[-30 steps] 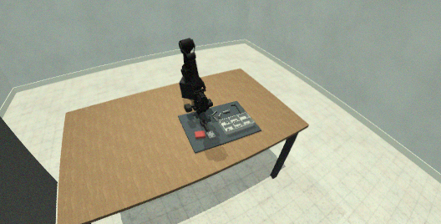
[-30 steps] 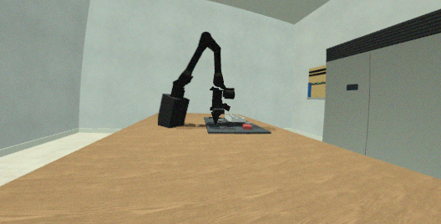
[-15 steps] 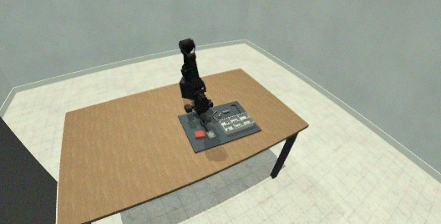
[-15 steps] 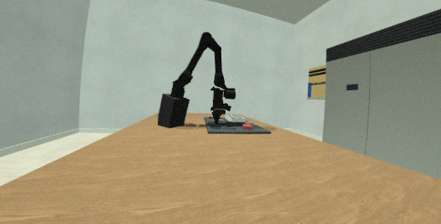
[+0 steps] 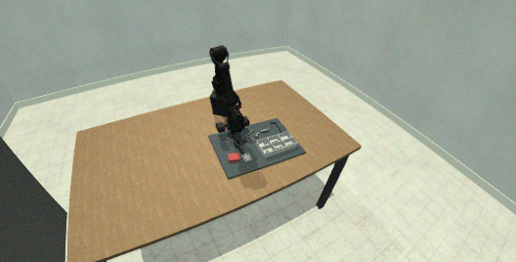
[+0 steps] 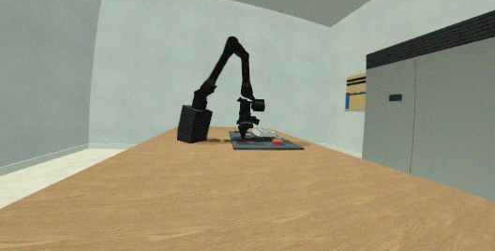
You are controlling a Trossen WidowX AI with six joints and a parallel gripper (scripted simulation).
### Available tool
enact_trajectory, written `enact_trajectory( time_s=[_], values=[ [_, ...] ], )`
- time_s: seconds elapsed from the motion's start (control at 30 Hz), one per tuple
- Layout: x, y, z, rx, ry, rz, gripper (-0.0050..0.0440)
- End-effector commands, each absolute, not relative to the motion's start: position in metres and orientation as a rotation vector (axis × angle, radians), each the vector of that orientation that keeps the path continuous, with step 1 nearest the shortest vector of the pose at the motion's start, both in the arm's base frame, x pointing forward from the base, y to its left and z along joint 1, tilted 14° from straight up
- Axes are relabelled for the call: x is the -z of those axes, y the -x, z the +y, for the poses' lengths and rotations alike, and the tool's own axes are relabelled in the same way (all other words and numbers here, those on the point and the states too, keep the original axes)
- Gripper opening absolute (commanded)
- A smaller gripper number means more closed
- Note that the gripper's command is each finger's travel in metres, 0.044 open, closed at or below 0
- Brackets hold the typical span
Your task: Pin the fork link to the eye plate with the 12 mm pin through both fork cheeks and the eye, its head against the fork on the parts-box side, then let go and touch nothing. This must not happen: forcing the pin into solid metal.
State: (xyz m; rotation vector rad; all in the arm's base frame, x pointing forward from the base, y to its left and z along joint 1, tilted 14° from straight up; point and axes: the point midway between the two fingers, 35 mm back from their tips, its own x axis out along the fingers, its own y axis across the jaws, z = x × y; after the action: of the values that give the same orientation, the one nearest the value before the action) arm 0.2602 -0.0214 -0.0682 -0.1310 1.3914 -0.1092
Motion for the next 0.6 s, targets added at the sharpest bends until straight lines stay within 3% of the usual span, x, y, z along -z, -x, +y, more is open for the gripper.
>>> enact_trajectory(
  time_s=[0.0, 0.57],
  values=[
    [0.0663, -0.2677, -0.0209, 0.106, 0.131, 1.375, 0.0000],
    [0.0659, -0.2733, -0.0208, 0.106, 0.131, 1.375, 0.0000]
  ],
)
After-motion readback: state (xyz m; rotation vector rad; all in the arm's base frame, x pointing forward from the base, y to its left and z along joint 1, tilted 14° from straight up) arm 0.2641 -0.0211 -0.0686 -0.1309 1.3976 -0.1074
